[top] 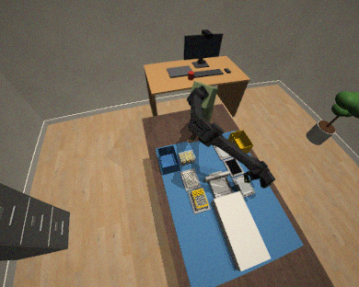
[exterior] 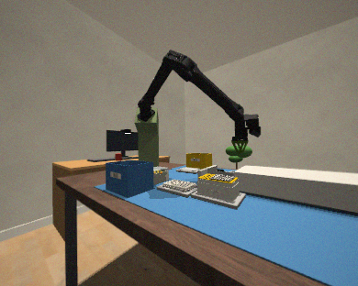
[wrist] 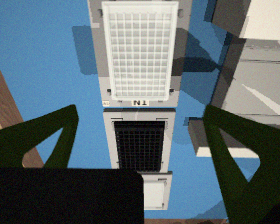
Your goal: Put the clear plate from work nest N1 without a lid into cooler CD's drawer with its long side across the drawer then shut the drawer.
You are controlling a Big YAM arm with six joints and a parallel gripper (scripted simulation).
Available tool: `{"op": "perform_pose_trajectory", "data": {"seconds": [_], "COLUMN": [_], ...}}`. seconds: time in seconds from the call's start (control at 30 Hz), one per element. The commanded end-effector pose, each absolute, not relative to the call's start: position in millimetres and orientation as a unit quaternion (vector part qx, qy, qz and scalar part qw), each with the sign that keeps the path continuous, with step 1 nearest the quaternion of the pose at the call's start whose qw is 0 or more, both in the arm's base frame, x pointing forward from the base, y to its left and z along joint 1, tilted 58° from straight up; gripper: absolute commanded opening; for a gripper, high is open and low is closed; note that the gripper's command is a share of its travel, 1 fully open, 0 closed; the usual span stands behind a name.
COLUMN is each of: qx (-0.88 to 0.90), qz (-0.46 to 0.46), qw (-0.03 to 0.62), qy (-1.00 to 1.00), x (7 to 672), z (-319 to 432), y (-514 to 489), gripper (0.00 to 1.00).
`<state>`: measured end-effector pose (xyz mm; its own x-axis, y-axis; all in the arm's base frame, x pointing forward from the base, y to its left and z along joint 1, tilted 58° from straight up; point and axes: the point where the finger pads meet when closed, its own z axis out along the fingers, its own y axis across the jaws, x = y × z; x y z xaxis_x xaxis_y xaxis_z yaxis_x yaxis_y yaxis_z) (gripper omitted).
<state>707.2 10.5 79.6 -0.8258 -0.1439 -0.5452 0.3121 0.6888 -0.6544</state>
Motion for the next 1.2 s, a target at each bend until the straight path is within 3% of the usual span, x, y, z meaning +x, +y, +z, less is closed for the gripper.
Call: {"op": "perform_pose_trajectory", "data": {"seconds": [0.0, 1.17], "qx": [0.047, 0.053], "qz": [-0.39, -0.391], "qw": [0.295, 0.299], "qy": [0.871, 0.869], "x": [711, 729], "z": [78, 69], "y": [18, -13], "gripper": [1.0, 1.0]}}
